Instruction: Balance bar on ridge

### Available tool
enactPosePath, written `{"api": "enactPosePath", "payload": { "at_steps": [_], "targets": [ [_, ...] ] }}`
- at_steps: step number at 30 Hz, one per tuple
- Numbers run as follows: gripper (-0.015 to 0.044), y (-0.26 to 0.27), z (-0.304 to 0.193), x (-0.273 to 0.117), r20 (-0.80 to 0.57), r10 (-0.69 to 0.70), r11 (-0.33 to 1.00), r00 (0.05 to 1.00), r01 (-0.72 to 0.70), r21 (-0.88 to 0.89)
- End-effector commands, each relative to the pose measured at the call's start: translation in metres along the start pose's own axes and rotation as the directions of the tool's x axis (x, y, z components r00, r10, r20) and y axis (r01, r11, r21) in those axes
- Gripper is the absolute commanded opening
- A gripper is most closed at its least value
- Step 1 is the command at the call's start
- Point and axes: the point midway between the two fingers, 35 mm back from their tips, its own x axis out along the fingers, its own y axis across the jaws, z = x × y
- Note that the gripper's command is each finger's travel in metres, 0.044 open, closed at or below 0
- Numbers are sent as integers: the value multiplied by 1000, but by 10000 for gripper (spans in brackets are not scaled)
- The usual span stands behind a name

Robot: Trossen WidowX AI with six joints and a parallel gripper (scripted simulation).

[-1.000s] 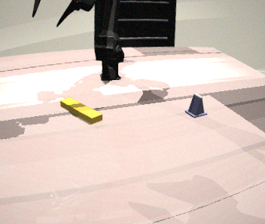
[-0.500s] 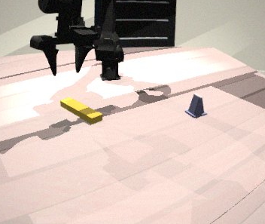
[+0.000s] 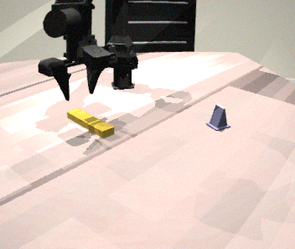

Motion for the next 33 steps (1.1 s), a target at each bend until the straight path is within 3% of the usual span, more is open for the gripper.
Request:
{"api": "enactPosePath", "payload": {
  "at_steps": [1, 33],
  "targets": [
    [315, 4, -1, 26, -3, 17, 1000, 1000, -17, -6],
    [315, 5, -1, 56, -3, 17, 1000, 1000, -17, -6]
  ]
}}
